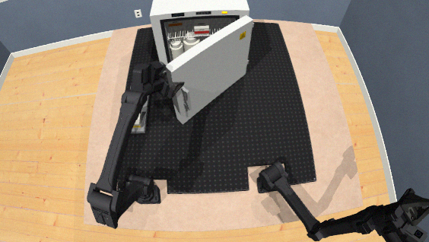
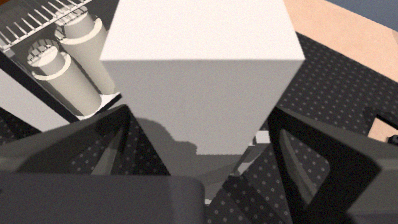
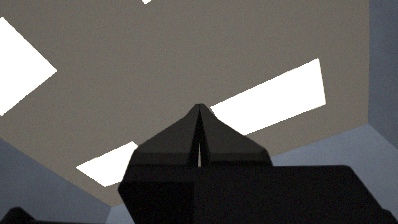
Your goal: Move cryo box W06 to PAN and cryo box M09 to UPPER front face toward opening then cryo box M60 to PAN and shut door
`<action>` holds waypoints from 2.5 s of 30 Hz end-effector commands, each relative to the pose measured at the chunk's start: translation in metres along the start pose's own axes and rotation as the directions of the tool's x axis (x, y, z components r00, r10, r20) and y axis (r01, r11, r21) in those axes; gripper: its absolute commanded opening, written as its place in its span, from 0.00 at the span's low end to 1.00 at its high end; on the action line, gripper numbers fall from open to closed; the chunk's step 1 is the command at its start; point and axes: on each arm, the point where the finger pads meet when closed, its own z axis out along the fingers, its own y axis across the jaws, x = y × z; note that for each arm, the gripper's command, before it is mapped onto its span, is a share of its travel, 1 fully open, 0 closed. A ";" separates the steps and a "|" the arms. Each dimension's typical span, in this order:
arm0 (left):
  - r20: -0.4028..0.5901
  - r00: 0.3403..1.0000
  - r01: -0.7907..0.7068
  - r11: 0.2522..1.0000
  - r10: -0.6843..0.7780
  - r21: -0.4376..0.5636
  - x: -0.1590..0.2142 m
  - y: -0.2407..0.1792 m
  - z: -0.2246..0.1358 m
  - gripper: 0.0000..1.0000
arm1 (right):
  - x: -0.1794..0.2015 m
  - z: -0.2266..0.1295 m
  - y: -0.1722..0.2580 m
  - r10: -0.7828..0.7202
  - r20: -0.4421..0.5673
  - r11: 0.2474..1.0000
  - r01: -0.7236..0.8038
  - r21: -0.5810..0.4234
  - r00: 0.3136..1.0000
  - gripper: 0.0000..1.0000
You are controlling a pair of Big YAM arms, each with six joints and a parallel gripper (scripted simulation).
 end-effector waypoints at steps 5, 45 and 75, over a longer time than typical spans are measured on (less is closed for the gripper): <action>0.023 1.000 0.011 1.000 -0.010 -0.017 -0.006 0.001 -0.012 1.00 | 0.014 0.003 0.000 -0.011 -0.031 1.000 0.011 -0.003 0.999 0.00; 0.017 1.000 -0.014 1.000 0.014 -0.009 0.025 0.002 -0.085 1.00 | 0.014 0.003 0.000 -0.011 -0.031 1.000 0.011 -0.003 0.999 0.00; 0.021 1.000 -0.020 1.000 0.020 -0.005 0.023 -0.001 -0.085 1.00 | 0.014 0.003 0.000 -0.011 -0.031 1.000 0.011 -0.003 0.999 0.00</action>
